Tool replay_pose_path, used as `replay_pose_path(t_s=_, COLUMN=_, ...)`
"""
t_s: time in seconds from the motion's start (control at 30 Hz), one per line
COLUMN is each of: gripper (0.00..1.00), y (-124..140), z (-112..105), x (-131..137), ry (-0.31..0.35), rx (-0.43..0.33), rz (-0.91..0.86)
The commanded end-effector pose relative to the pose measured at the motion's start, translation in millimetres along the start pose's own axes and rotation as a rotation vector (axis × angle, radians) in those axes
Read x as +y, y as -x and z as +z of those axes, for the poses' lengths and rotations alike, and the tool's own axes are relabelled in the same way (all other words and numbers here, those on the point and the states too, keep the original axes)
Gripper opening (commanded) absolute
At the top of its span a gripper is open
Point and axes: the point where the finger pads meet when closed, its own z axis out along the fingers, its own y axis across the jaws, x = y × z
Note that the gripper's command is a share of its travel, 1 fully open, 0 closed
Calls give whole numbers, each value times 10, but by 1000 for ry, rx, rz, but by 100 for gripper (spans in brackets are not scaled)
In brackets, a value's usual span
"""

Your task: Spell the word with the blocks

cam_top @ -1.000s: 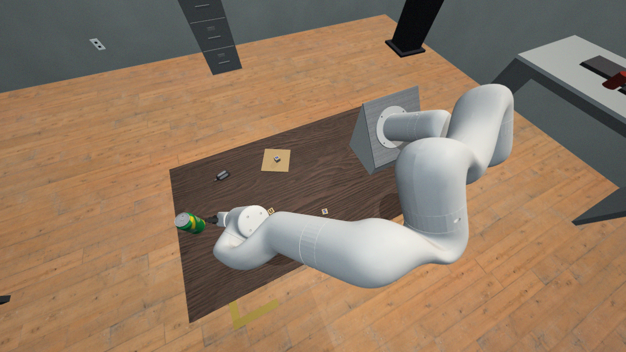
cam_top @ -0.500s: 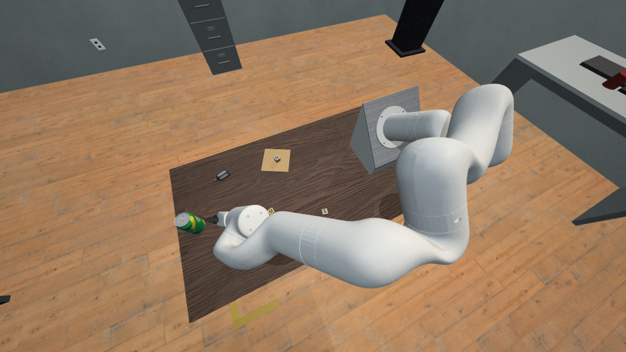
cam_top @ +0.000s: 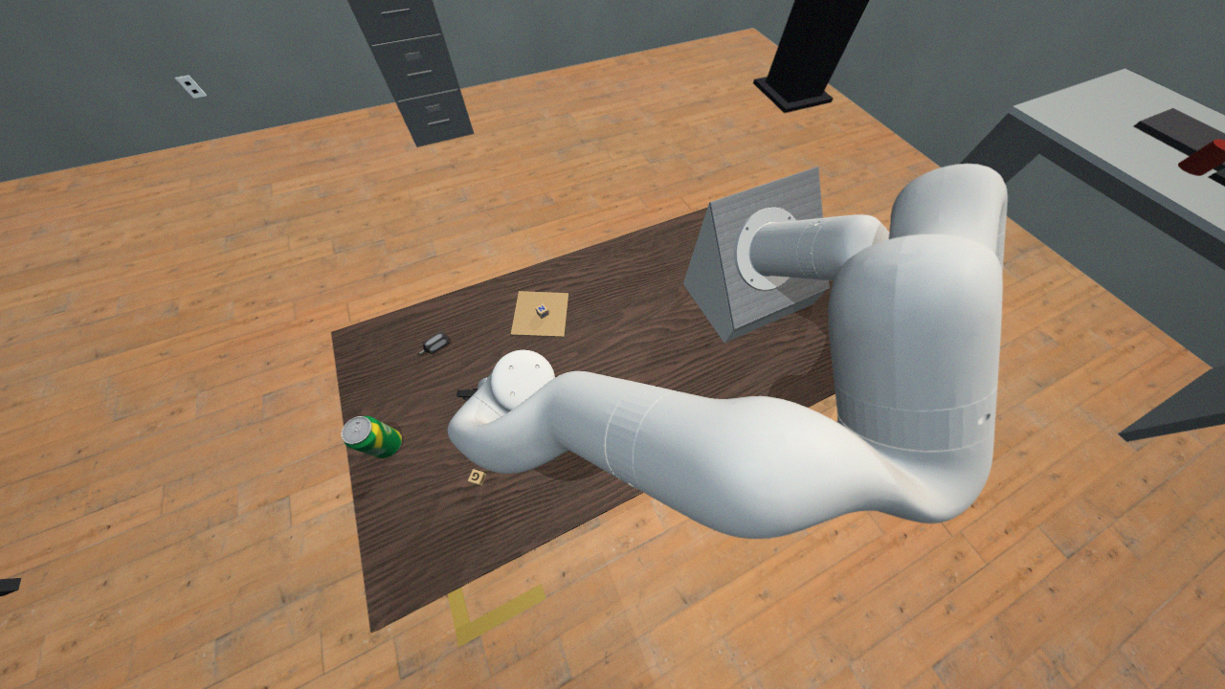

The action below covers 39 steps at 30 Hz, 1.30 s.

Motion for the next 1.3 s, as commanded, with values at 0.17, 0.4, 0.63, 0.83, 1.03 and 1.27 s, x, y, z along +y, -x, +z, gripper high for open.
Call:
replay_pose_path(t_s=0.17, gripper=100, y=428, z=-340, x=-941, ry=-166, rx=63, rz=52)
replay_pose_path(t_s=0.4, gripper=100, y=603, z=-571, x=-1519, ry=-256, rx=117, rz=92)
replay_pose_path(t_s=0.63, gripper=100, y=717, z=-808, x=-2046, ry=-327, rx=176, rz=133)
replay_pose_path(t_s=0.83, gripper=100, y=776, z=-998, x=-2434, ry=-372, rx=225, rz=166)
replay_pose_path(t_s=1.03, gripper=100, y=776, z=-999, x=-2437, ry=-372, rx=225, rz=166)
replay_pose_path(t_s=1.27, gripper=100, y=776, z=-999, x=-2437, ry=-372, rx=225, rz=166)
